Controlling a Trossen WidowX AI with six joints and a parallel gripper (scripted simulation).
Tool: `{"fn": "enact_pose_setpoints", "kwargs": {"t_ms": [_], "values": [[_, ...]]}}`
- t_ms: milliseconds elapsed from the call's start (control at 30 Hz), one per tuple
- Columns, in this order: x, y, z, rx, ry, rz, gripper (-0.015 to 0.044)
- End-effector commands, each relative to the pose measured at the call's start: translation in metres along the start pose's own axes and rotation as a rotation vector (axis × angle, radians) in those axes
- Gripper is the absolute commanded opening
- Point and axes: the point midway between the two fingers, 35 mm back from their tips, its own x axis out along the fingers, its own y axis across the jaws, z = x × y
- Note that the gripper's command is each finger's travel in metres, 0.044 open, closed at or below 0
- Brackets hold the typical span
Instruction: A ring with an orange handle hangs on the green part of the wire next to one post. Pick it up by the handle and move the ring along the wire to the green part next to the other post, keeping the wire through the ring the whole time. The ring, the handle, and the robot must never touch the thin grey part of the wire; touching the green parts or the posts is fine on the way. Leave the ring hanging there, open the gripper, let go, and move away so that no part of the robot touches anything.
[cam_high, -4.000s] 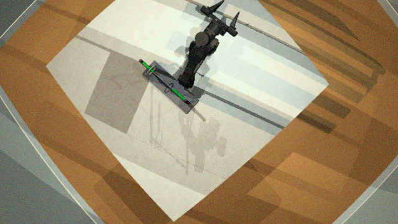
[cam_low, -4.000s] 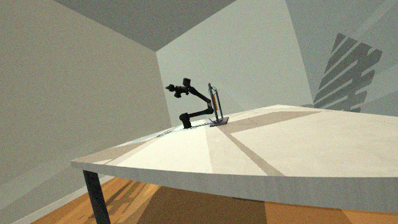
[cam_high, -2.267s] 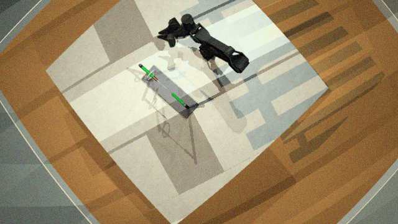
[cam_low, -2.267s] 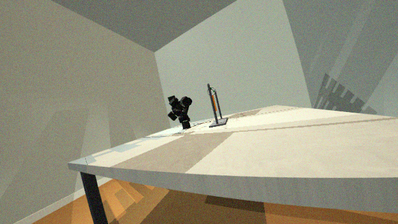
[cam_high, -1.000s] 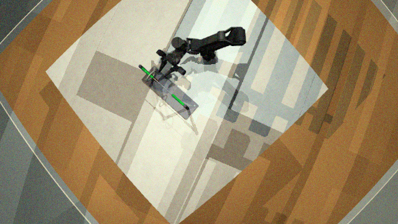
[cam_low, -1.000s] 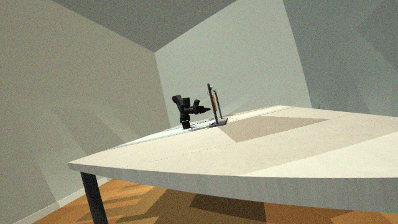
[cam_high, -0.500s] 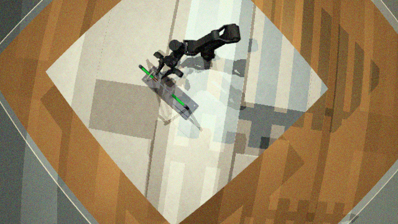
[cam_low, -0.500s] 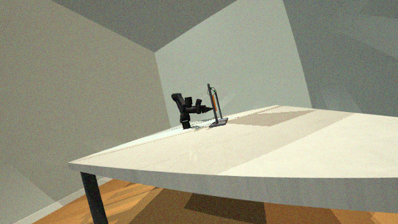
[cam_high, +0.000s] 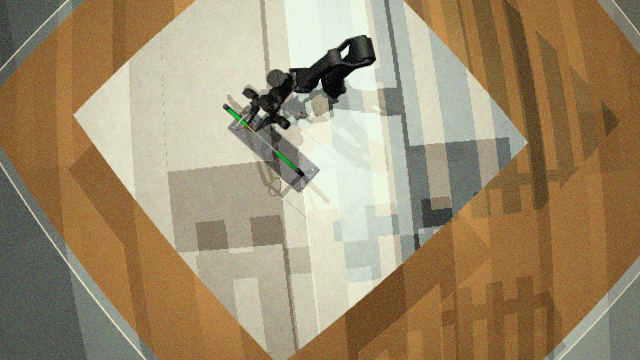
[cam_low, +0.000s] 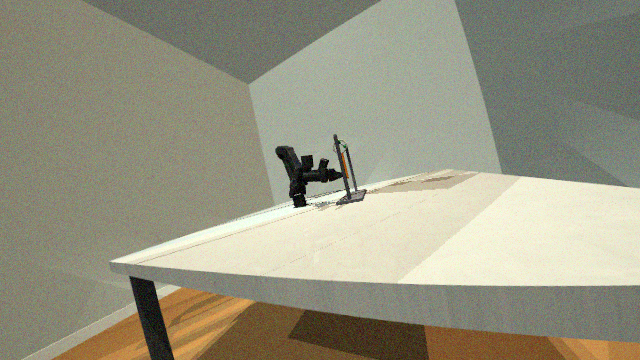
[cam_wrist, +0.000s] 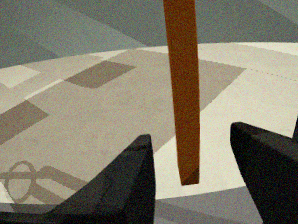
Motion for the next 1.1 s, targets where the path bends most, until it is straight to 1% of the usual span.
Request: {"fn": "enact_pose_setpoints", "kwargs": {"t_ms": [0, 600, 1067], "values": [[0.007, -0.002, 0.001, 0.001, -0.002, -0.005, 0.0160], [0.035, 0.002, -0.002, 0.003, -0.008, -0.005, 0.0160], [0.036, 0.002, -0.002, 0.003, -0.008, -0.005, 0.0160]]}}
